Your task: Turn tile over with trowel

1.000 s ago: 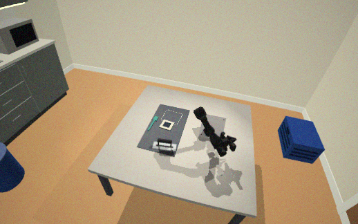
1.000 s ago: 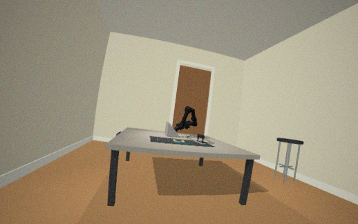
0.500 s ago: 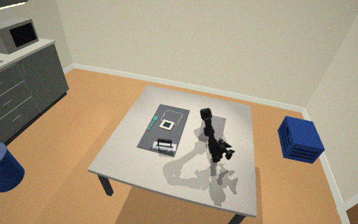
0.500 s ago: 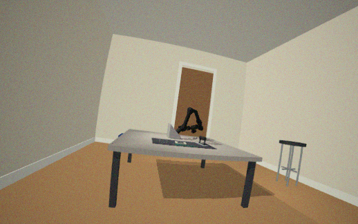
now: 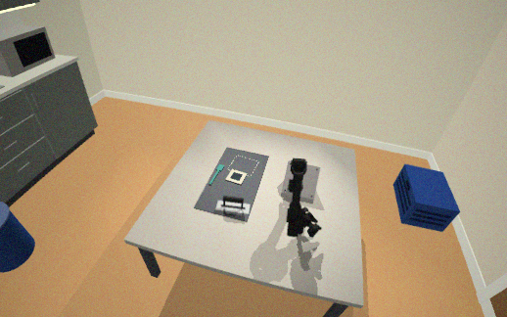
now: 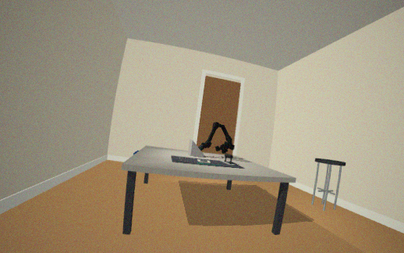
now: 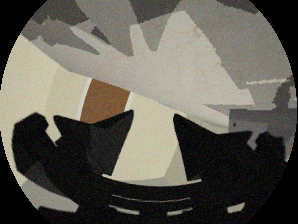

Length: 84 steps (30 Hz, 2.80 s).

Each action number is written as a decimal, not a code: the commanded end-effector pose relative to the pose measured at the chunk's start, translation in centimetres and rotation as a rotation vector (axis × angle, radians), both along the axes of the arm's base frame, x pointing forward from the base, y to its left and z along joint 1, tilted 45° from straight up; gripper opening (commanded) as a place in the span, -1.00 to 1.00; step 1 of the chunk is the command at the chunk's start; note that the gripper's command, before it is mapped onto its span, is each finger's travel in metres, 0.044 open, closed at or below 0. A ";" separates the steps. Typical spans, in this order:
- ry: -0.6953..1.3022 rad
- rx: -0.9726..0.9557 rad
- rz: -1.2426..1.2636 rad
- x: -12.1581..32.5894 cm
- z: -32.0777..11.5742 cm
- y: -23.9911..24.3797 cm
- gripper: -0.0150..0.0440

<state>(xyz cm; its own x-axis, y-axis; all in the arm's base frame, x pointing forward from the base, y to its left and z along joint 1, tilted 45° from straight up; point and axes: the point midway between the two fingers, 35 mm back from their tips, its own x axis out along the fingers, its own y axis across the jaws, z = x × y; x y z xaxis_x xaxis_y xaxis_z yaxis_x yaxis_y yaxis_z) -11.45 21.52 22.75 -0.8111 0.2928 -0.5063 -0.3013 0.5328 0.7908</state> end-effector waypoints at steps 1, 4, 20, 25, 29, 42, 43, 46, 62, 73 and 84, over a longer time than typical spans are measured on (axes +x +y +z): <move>-0.024 0.027 -0.040 1.4 0.4 1.2 0.42; -0.042 0.044 -0.078 2.7 0.6 2.1 0.42; -0.181 0.104 -0.384 15.3 1.5 6.3 0.42; -0.254 0.114 -0.513 22.3 1.8 6.1 0.42; -0.321 0.111 -0.625 28.8 1.9 4.5 0.42; -0.513 0.042 -0.957 45.5 1.0 -9.9 0.42; -0.523 0.034 -0.974 46.3 0.8 -11.3 0.42; -0.545 0.016 -1.013 47.8 0.3 -14.8 0.42; -0.548 0.015 -1.017 48.3 -1.1 -13.7 0.42; -0.550 0.016 -1.019 48.5 -2.3 -12.5 0.42; -0.550 0.017 -1.020 48.6 -2.9 -11.8 0.33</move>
